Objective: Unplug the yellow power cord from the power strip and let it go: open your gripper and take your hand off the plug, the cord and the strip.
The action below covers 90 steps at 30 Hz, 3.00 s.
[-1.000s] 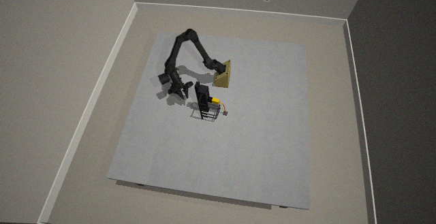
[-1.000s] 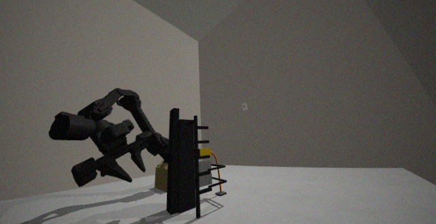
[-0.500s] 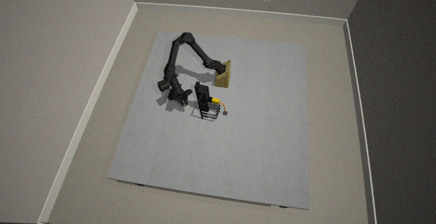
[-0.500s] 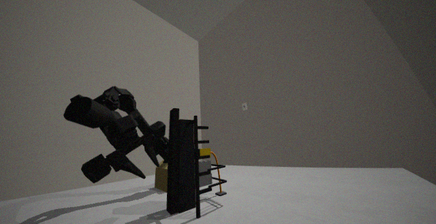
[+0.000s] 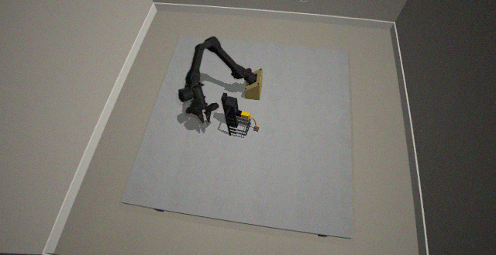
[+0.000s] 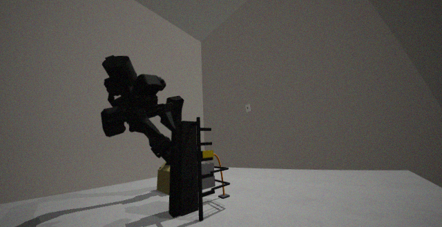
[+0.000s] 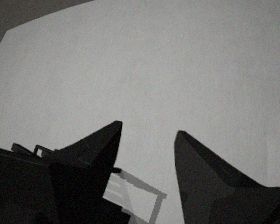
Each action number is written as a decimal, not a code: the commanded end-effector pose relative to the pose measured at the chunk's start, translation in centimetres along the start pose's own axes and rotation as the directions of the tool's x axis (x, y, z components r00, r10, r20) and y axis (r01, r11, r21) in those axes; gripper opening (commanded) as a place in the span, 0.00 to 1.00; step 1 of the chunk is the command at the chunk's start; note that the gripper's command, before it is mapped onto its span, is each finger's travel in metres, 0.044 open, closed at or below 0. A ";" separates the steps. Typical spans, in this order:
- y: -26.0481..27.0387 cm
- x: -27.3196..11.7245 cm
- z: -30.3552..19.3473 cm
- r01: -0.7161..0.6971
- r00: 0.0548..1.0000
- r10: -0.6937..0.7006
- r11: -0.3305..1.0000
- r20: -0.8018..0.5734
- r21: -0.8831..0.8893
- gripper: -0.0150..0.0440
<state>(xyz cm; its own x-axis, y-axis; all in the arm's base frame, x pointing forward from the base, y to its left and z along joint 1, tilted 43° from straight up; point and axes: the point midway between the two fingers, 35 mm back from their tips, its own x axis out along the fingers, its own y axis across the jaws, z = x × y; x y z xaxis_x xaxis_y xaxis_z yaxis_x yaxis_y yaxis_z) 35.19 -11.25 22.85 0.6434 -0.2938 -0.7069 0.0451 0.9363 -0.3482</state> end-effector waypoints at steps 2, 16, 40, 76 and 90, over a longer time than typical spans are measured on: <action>4.2 1.3 2.1 -0.027 1.000 0.028 0.993 0.004 -0.114 0.53; 16.0 4.2 2.1 -0.125 0.990 0.079 0.878 -0.118 -0.462 0.53; 23.4 5.2 -14.3 -0.592 0.702 -0.375 0.166 -0.606 -0.789 0.53; 19.5 3.7 -13.9 -0.592 0.701 -0.377 0.166 -0.606 -0.788 0.53; 19.2 4.4 -14.3 -0.587 0.704 -0.372 0.174 -0.605 -0.791 0.44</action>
<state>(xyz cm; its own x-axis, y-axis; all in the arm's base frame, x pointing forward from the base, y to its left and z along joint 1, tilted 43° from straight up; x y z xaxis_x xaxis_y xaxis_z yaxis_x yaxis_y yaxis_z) 27.97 2.70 4.27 -0.0258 -0.6715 -0.7406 -0.9741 0.1834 -0.1325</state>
